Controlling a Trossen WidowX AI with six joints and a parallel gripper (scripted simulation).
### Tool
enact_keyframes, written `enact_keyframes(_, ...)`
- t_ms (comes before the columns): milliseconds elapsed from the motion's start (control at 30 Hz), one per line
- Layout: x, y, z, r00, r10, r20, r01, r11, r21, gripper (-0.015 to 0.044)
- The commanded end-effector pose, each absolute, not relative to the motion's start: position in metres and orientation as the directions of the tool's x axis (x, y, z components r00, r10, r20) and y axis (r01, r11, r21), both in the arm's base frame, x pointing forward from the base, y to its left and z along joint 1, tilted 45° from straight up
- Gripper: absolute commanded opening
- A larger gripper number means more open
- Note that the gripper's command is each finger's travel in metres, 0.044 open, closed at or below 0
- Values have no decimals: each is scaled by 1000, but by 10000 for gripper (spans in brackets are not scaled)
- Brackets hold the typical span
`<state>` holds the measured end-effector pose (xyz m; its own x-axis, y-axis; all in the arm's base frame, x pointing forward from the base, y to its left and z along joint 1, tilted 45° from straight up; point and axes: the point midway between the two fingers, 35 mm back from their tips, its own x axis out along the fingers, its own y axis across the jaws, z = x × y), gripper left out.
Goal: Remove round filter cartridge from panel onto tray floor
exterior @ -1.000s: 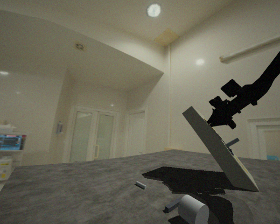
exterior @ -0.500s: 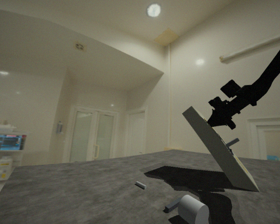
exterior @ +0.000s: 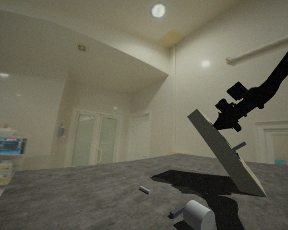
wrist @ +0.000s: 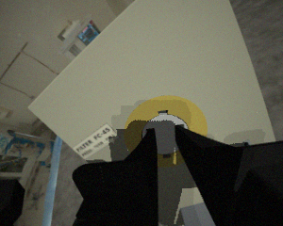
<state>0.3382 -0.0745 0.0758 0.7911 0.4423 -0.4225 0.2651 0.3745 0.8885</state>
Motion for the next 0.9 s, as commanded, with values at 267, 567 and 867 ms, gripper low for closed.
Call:
enact_keyframes(267, 341, -73, 75, 791, 437, -428, 31, 670, 742, 0)
enact_keyframes(567, 341, -73, 75, 791, 437, -428, -159, 822, 546, 0)
enact_keyframes(867, 341, -73, 75, 791, 437, -428, -334, 895, 297, 0)
